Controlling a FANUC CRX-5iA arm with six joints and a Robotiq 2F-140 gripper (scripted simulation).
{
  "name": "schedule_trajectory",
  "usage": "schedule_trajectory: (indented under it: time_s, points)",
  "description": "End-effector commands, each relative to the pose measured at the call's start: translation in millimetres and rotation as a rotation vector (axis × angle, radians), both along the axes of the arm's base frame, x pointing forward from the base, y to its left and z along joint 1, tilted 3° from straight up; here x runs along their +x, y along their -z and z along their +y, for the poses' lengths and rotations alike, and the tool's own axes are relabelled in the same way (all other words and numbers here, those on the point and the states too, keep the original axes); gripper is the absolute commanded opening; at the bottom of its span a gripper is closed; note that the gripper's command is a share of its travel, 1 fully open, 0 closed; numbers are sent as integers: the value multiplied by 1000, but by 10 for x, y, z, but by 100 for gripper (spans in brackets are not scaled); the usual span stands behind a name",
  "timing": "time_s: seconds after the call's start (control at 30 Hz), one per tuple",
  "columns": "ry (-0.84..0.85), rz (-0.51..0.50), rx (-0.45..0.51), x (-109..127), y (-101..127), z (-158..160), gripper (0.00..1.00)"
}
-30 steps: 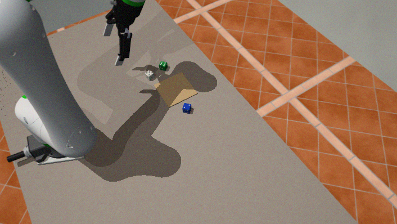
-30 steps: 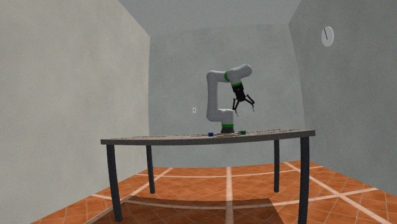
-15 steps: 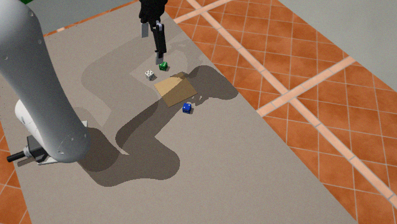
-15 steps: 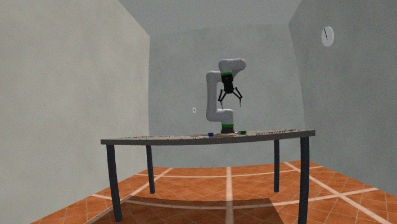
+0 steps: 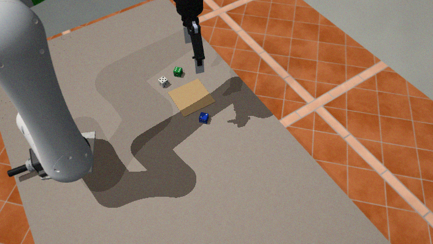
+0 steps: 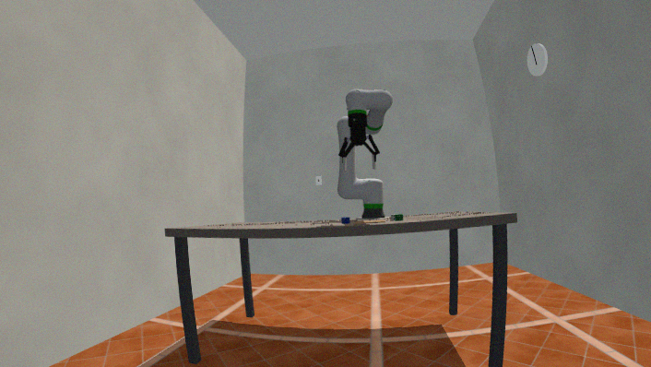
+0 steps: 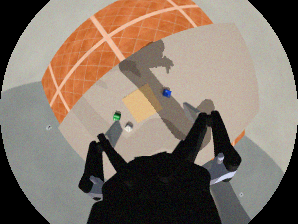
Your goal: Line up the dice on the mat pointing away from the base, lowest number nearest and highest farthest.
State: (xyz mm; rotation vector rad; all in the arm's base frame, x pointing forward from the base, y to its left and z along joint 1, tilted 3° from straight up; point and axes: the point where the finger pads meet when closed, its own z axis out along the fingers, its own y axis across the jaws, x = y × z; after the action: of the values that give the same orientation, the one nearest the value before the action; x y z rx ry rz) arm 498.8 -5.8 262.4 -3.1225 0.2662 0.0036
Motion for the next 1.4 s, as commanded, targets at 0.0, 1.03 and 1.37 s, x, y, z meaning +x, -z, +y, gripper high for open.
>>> schedule_trajectory:
  time_s: [0.0, 1.03, 1.37]
  points:
    - [174, -1, 0, 13, 82, -64, 100]
    - [1030, 11, 18, -26, 525, -371, 100]
    - [1372, 20, 25, -60, 700, -494, 100]
